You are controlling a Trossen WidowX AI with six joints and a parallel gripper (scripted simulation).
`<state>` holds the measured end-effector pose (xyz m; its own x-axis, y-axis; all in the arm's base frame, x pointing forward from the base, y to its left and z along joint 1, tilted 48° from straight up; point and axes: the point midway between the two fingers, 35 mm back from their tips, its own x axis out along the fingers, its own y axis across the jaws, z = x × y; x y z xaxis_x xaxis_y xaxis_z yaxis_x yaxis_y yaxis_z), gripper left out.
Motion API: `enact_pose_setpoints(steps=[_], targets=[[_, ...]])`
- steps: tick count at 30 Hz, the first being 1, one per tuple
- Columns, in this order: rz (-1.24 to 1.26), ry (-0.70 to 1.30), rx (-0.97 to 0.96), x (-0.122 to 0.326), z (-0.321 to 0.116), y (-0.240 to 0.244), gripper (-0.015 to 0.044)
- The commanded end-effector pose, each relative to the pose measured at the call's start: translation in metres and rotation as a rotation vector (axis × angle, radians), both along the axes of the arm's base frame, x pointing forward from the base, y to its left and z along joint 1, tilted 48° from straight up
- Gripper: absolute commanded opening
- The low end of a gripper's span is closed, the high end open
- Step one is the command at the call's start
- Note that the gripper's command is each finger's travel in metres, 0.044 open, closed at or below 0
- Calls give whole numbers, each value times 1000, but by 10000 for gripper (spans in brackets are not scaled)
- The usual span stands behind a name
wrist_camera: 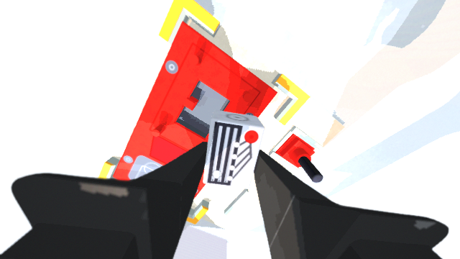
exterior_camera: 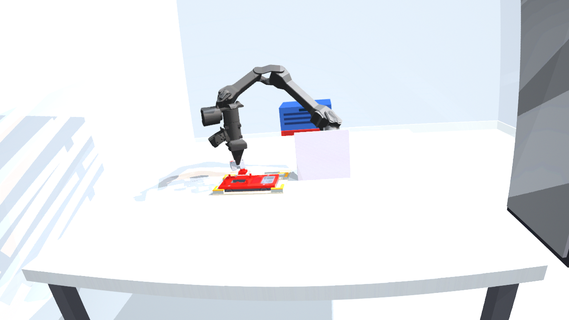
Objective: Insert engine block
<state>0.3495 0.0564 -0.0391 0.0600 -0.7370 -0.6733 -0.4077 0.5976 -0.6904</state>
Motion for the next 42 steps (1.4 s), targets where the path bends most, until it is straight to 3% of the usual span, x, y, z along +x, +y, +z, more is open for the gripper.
enact_pose_setpoints(steps=[1,12,18,42], targets=[[-94,-97,9,-1,-12,4,0],[-290,-311,25,-4,-34,10,0],[-336,-362,29,-4,-34,10,157],[-259,-278,22,-5,-35,10,159]])
